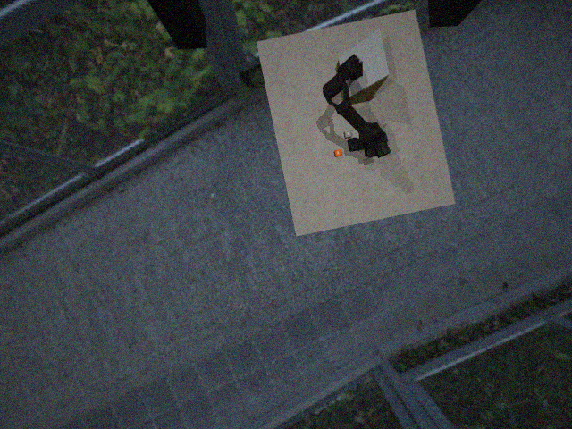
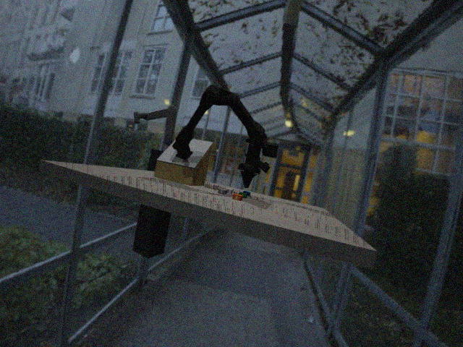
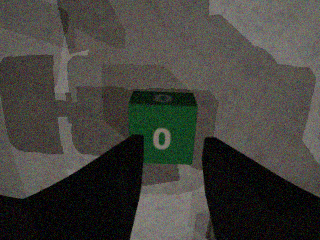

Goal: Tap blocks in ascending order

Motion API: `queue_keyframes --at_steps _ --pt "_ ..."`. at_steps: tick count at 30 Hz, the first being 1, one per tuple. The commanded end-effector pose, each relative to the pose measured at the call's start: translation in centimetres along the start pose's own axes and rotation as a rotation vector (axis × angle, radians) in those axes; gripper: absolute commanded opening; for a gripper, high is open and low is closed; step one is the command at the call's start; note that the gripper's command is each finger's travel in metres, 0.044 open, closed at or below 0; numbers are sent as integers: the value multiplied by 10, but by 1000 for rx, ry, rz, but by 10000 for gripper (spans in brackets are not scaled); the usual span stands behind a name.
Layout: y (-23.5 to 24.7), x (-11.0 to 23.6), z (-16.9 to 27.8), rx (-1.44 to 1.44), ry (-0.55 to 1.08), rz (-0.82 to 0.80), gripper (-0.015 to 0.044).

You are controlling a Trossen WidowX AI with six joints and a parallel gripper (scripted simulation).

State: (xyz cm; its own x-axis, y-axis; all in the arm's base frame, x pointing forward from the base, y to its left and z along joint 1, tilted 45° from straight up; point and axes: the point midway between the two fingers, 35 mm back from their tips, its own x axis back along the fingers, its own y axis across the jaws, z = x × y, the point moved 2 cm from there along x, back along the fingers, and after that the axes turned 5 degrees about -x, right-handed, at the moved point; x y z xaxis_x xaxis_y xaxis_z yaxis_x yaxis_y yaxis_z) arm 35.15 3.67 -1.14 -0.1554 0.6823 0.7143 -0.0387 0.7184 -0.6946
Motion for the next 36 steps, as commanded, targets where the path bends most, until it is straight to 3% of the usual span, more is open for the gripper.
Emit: queue_keyframes --at_steps 1,36 --pt "0 -1 0 7 -7 5 20" --pt "0 -25 -1 3 -7 2 20"
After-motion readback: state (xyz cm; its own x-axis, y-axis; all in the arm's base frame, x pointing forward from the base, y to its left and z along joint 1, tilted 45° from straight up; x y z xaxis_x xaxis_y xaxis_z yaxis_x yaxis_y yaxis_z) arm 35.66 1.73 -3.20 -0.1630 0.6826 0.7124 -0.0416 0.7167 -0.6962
